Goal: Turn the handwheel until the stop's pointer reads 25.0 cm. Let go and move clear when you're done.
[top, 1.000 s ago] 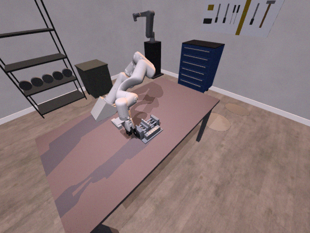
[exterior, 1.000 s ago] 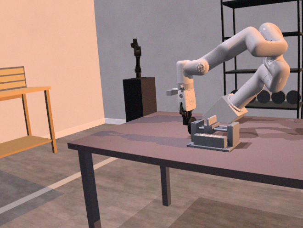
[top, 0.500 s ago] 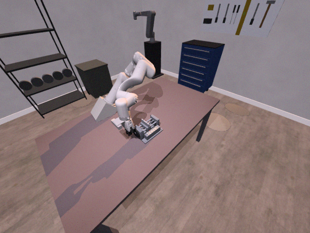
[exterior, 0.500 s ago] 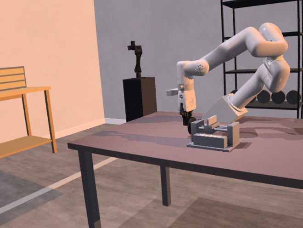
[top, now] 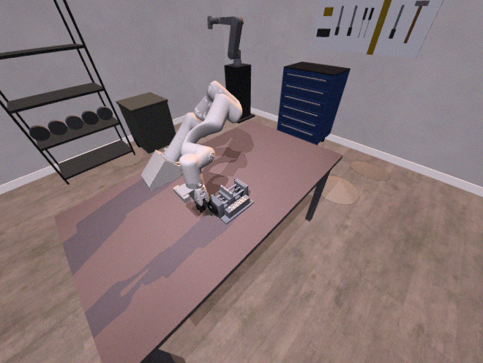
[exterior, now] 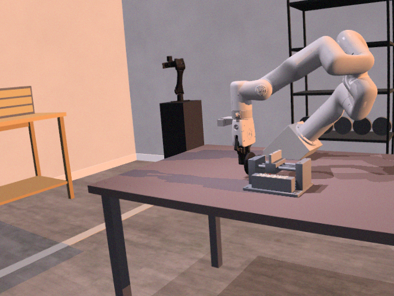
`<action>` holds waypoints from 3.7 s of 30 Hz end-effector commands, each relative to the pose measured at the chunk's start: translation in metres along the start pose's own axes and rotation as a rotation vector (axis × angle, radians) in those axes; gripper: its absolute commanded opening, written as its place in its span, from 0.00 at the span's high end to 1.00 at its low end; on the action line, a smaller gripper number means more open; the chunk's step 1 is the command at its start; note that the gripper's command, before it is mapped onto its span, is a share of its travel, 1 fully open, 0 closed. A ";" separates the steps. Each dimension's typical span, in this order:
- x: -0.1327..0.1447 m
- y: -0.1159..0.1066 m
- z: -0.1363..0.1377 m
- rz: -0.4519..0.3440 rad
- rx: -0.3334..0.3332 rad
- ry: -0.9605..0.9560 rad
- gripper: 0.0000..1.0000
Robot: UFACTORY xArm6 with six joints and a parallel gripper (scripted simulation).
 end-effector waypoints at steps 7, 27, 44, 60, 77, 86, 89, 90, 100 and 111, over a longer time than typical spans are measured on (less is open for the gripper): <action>0.000 0.008 0.001 0.001 -0.001 0.000 0.94; -0.001 0.028 -0.008 0.001 -0.001 0.000 0.94; -0.001 0.035 -0.022 0.001 -0.001 0.000 0.94; -0.002 0.034 -0.038 0.001 -0.001 0.000 0.94; -0.003 0.014 -0.055 0.001 -0.001 0.000 0.94; -0.003 -0.007 -0.052 0.001 -0.001 0.000 0.94; -0.003 -0.013 -0.048 0.001 -0.001 0.000 0.94; -0.003 -0.014 -0.046 0.001 -0.001 0.000 0.94; -0.002 -0.021 -0.034 0.001 -0.001 0.000 0.94; -0.001 -0.020 -0.018 0.001 -0.001 0.000 0.94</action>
Point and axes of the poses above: the point where the finger pads meet when closed, its own y axis out along the fingers, its own z axis across the jaws, x = y × z, the point moved 2 cm from there along -y, back along the fingers, and after that the axes turned 3 degrees about -y, right-handed, at the moved point
